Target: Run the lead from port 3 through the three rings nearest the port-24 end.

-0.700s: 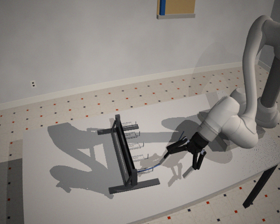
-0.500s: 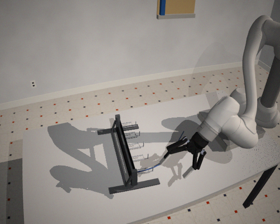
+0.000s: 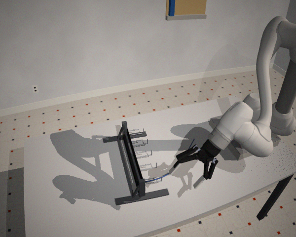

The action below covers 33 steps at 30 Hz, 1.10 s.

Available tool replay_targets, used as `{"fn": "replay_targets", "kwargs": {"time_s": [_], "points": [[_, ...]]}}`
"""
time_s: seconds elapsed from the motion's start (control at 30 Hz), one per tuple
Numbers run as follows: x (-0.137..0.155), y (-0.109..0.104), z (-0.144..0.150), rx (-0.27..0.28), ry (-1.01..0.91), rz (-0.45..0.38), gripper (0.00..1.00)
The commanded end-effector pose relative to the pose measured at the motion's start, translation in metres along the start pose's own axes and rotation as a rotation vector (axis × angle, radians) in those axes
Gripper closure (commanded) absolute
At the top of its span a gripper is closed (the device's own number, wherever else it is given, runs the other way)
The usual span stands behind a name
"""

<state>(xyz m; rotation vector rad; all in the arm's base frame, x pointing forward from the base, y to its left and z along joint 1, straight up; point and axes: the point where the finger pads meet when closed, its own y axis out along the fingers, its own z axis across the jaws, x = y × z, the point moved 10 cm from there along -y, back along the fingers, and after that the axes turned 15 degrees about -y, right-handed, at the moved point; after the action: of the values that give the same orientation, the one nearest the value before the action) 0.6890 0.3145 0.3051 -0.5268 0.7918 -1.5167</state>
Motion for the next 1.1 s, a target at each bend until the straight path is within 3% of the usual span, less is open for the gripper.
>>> {"fn": "replay_targets", "kwargs": {"time_s": [0.0,0.33,0.4,0.43,0.9,0.97,1.0,1.07], "points": [[0.019,-0.005,-0.006,-0.03,0.018,-0.013,0.0],[0.109,-0.028,-0.039,-0.206,0.043,-0.057,0.0],[0.109,-0.028,-0.039,-0.206,0.043,-0.057,0.0],[0.13,-0.032,-0.047,-0.246,0.048,-0.069,0.0],[0.243,-0.057,-0.092,-0.471,0.081,-0.118,0.0],[0.243,-0.057,-0.092,-0.471,0.081,-0.118,0.0],[0.264,-0.061,-0.101,-0.512,0.087,-0.128,0.0],[0.279,-0.064,-0.106,-0.54,0.091,-0.135,0.0]]}}
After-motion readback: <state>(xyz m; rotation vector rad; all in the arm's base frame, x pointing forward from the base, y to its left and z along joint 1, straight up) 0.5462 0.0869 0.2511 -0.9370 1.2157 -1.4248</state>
